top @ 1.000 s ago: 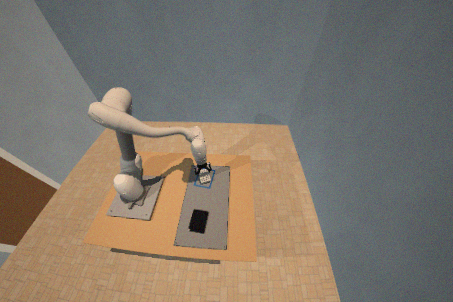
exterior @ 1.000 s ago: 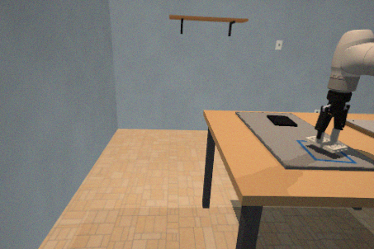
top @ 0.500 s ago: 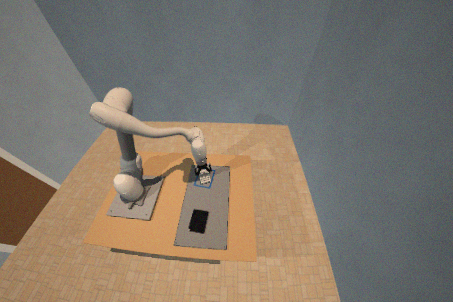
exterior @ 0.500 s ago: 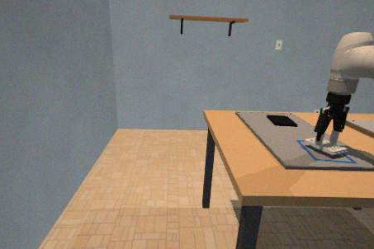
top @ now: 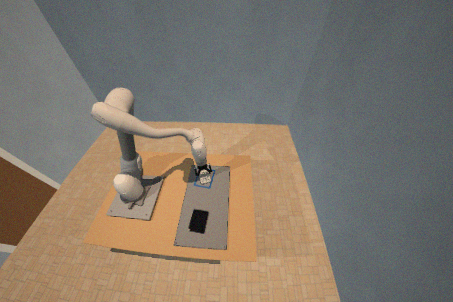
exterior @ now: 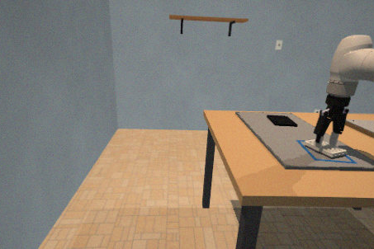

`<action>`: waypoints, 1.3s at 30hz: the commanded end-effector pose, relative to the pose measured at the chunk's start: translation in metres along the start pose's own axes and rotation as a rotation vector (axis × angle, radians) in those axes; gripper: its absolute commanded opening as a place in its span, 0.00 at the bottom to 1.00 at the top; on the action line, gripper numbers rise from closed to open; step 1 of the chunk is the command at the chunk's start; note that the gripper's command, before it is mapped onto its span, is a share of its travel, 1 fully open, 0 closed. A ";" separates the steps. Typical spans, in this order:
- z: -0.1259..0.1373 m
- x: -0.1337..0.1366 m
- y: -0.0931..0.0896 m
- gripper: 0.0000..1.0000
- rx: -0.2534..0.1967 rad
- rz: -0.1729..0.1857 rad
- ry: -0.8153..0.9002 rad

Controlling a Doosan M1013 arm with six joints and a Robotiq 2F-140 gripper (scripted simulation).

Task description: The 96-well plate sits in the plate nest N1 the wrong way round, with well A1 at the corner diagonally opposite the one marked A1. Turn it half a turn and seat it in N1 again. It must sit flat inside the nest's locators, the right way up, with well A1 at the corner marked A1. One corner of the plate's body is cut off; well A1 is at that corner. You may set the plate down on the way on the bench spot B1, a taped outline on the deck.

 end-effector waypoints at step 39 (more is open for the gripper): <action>0.000 0.000 -0.008 1.00 0.000 0.000 0.000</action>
Point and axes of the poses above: the point where the finger pads meet when closed, its own y axis back along the fingers, its own x axis across the jaws, z = x × y, the point moved 8 cm from there along y, back along the fingers, and after that the axes turned 13 degrees about -y, right-handed, at the moved point
